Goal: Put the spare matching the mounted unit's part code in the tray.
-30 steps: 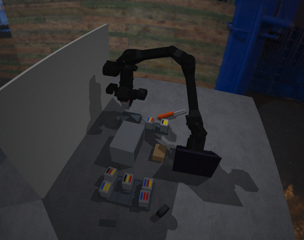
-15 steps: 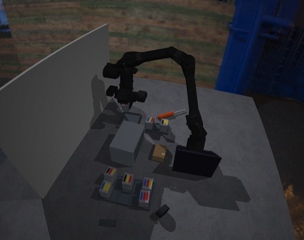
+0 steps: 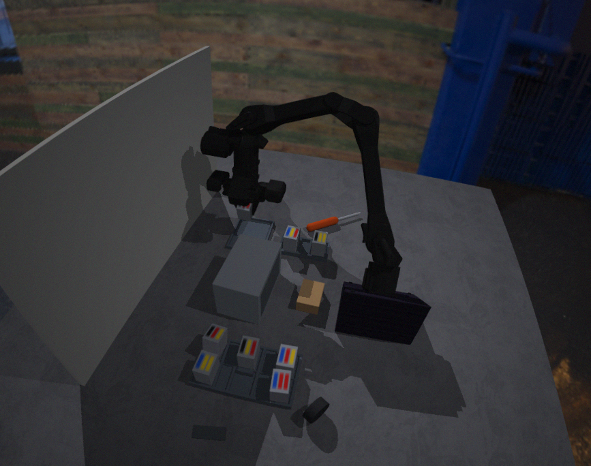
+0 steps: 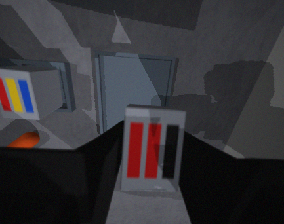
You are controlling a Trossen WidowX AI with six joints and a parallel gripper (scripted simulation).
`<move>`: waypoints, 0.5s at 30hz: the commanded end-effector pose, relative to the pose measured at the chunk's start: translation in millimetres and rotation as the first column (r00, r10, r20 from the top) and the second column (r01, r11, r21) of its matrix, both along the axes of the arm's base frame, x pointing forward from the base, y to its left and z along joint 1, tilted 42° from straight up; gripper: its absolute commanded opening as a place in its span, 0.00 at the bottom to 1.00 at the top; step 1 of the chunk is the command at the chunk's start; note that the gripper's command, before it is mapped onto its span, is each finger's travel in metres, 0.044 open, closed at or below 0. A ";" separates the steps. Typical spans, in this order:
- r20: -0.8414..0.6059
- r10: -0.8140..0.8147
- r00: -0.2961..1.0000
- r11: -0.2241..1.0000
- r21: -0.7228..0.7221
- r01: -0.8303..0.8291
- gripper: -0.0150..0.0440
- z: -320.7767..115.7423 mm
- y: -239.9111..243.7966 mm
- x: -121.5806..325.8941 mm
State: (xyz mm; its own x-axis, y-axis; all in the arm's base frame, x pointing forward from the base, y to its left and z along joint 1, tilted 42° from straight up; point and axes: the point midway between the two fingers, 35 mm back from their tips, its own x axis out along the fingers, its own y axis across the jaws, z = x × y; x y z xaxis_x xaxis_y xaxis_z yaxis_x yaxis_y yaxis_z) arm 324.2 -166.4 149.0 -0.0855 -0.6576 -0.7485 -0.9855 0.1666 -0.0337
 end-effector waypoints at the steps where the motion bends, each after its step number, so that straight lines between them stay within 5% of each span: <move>1: -0.008 0.002 1.000 1.000 -0.004 -0.002 0.25 -3.1 -3.3 -1.7; 15: -0.011 0.002 1.000 1.000 -0.005 -0.002 0.25 -11.4 -11.0 -4.0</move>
State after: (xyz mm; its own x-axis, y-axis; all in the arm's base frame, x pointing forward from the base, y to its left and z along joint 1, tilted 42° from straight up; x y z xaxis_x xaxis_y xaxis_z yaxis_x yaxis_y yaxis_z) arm 321.9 -174.7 140.1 -0.0880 -0.6586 -0.7473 -0.9856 0.1662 -0.0304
